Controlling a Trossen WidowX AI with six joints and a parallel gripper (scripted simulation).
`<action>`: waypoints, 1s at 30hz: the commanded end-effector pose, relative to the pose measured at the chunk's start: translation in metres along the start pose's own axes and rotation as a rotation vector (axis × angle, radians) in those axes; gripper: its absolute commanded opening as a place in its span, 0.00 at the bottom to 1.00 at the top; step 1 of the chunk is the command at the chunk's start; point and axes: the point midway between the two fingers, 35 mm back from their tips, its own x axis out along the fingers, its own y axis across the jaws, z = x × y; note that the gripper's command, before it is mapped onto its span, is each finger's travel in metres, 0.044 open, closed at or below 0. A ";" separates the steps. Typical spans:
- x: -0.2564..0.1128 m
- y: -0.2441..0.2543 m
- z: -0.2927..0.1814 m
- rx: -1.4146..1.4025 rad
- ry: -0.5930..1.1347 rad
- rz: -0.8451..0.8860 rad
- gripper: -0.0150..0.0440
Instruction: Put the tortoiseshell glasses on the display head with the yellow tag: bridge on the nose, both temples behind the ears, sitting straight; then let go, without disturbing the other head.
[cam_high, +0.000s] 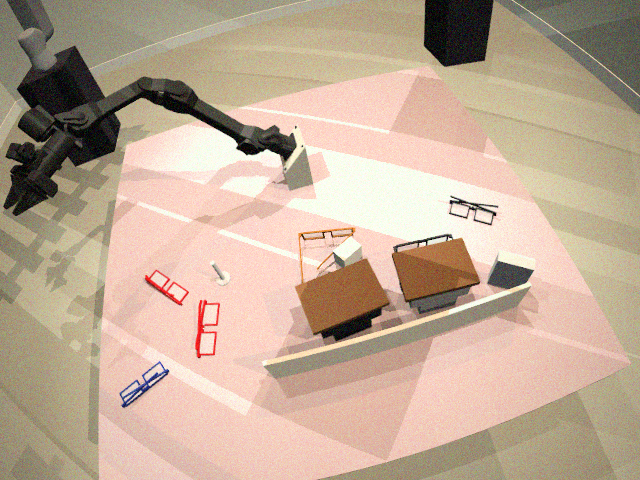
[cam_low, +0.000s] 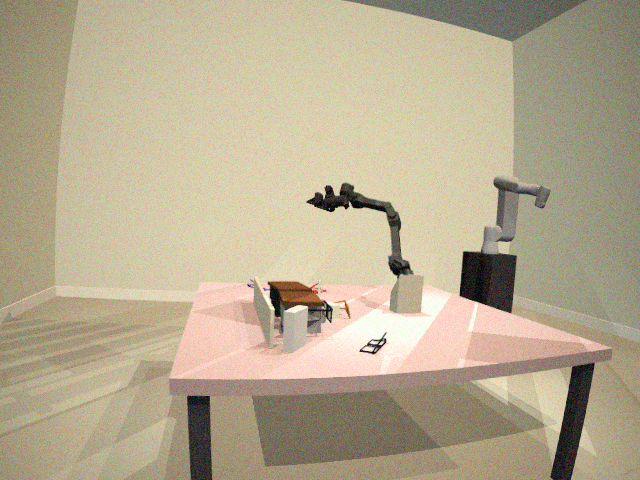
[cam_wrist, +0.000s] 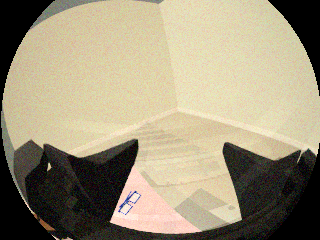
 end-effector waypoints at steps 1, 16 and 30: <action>0.000 0.000 0.000 0.000 0.000 0.000 0.98; 0.030 0.077 -0.080 0.322 0.246 0.113 0.64; -0.003 0.253 -0.235 0.847 0.857 0.081 0.59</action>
